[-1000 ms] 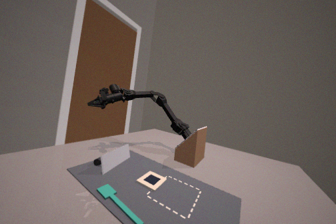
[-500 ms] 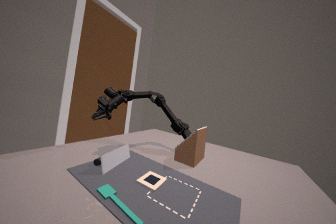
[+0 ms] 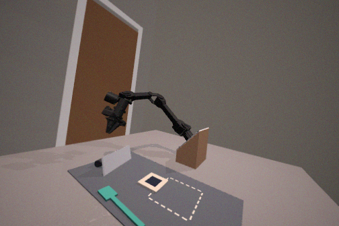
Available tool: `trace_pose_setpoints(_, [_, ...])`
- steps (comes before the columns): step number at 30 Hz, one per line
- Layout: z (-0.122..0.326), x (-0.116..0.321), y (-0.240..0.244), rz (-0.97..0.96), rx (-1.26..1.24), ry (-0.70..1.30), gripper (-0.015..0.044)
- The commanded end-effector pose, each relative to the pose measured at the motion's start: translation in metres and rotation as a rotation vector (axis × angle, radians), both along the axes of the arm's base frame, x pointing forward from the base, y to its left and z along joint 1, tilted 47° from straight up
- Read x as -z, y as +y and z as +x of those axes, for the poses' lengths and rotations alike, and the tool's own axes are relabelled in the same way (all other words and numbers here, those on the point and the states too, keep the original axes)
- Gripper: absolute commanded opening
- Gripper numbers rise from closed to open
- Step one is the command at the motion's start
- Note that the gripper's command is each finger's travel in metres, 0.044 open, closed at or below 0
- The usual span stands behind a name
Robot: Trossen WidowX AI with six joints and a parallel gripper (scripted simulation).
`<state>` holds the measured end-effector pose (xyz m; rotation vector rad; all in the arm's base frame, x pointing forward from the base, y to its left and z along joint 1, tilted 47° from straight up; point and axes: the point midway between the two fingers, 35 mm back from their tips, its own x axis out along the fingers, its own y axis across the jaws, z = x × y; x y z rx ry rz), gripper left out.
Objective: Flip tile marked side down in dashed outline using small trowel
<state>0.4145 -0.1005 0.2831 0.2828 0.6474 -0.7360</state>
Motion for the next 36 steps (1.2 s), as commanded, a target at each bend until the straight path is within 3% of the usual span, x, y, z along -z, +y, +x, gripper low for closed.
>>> trace_pose_setpoints(1, [-0.016,0.03,0.006,0.029,0.13,0.083,0.01])
trace_pose_setpoints(13, [-0.068,0.069,0.017,-0.056,0.445,0.207,0.01])
trace_pose_setpoints(36, [-0.066,0.074,0.007,-0.052,0.437,0.204,0.01])
